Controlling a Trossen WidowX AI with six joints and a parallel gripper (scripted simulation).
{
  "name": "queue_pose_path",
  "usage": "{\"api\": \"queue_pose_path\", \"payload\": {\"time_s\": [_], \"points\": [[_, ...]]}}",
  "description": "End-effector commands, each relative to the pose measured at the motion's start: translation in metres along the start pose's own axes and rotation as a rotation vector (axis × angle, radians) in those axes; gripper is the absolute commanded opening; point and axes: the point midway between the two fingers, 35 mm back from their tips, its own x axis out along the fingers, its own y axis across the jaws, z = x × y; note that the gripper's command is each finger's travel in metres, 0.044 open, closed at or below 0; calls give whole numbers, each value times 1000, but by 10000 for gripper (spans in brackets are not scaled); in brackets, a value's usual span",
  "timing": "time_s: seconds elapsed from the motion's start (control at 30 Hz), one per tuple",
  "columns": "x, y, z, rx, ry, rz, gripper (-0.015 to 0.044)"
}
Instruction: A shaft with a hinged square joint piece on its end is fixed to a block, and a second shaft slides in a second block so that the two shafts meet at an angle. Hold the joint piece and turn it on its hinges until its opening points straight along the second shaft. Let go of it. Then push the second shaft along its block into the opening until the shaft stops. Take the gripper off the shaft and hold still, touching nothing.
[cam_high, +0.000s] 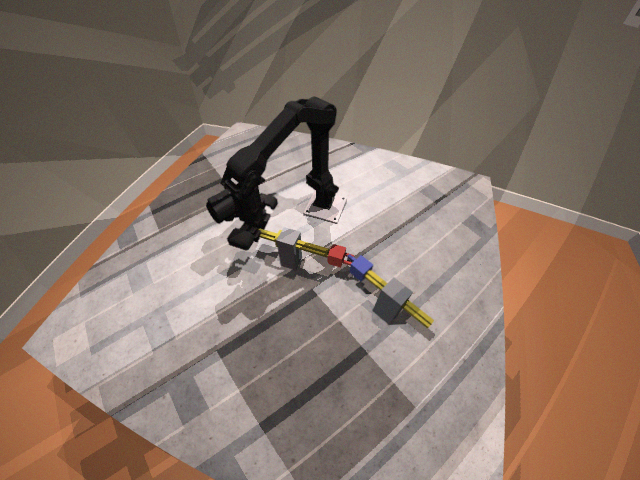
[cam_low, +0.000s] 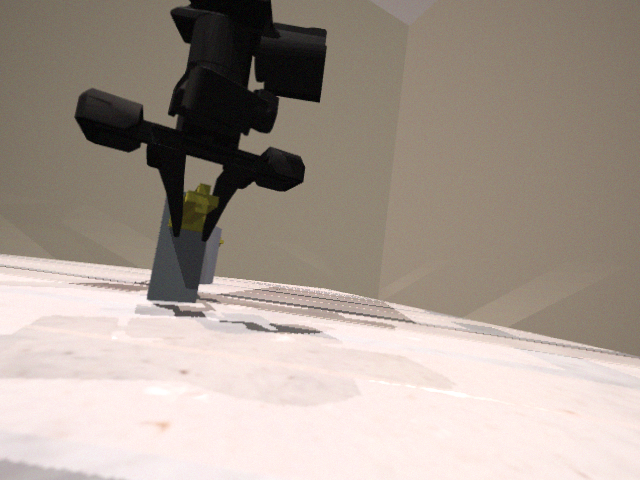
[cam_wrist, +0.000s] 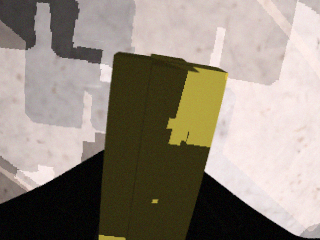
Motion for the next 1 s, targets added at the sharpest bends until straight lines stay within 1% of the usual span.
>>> {"api": "queue_pose_path", "payload": {"time_s": [0.0, 0.97], "points": [[1, 0, -3, 0, 15, 4, 0], [0, 0, 0, 0, 0, 0, 0]]}}
